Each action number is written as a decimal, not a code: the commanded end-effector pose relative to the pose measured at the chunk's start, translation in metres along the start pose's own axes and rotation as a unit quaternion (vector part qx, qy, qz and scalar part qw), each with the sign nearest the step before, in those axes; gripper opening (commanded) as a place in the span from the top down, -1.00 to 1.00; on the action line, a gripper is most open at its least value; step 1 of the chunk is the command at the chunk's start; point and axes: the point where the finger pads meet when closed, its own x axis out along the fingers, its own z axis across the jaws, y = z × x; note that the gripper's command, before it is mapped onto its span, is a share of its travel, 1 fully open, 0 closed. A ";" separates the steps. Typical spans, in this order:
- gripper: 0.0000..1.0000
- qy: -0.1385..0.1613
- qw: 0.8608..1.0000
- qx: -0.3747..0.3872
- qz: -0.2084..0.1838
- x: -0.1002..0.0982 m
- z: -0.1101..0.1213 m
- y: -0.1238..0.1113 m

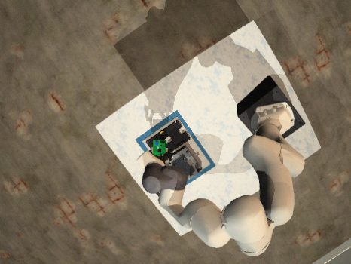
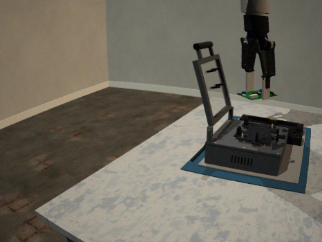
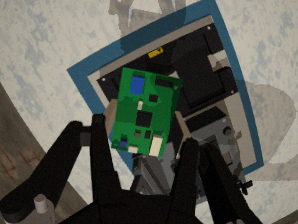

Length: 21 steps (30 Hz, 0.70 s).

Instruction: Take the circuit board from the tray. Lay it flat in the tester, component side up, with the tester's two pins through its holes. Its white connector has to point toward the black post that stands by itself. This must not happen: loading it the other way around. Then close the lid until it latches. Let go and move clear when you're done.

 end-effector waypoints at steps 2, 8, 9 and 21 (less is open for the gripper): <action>0.09 0.004 0.995 -0.103 -0.012 0.000 -0.001 0.001; 0.09 0.004 0.991 -0.137 -0.011 0.000 -0.001 0.001; 0.09 0.004 0.989 -0.145 -0.011 0.000 -0.001 0.001; 0.09 0.005 0.974 -0.226 -0.011 0.000 -0.001 0.001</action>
